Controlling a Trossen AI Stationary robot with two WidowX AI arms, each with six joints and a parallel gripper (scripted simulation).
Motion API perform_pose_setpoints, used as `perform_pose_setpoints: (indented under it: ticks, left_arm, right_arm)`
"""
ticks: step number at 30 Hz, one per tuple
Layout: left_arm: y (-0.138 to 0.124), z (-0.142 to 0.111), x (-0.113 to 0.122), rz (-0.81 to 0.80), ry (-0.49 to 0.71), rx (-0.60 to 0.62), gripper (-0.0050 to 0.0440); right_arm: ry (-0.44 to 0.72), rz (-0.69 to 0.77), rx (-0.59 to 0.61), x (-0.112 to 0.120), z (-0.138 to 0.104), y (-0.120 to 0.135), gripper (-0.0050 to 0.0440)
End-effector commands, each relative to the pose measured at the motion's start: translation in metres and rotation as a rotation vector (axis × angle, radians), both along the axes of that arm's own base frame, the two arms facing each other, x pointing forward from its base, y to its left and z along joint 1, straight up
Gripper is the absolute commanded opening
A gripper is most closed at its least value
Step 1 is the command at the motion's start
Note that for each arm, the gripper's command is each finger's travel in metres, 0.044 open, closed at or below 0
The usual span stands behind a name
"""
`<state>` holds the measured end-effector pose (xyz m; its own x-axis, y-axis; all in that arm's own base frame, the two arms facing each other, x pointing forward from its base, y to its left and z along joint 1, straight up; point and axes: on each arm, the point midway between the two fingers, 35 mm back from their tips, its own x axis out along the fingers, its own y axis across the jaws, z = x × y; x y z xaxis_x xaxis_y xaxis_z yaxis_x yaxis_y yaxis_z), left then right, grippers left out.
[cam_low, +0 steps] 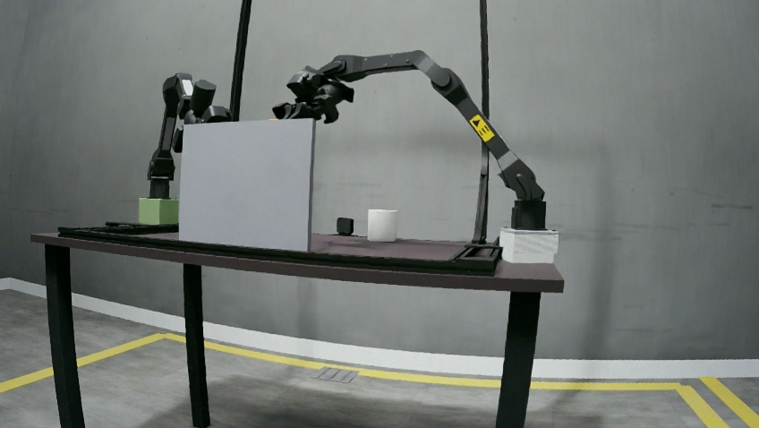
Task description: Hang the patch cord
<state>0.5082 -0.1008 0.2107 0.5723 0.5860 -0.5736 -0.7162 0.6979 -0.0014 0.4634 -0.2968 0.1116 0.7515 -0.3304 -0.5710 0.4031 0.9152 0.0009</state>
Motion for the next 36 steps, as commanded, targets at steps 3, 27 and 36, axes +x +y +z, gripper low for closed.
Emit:
perform_pose_setpoints:
  ticks: [3, 27, 36]
  left_arm:
    - [0.006, 0.018, -0.007, 0.001, -0.029, -0.012, 0.0025]
    - [0.012, 0.024, -0.019, 0.0, -0.028, -0.013, 0.0025]
    - [0.014, 0.025, -0.022, 0.0, -0.028, -0.014, 0.0025]
  right_arm:
    - [-0.021, 0.0, -0.017, 0.001, 0.013, -0.001, 0.004]
    - [-0.021, 0.0, -0.017, 0.001, 0.013, -0.001, 0.004]
    - [-0.021, 0.0, -0.017, 0.001, 0.013, -0.001, 0.004]
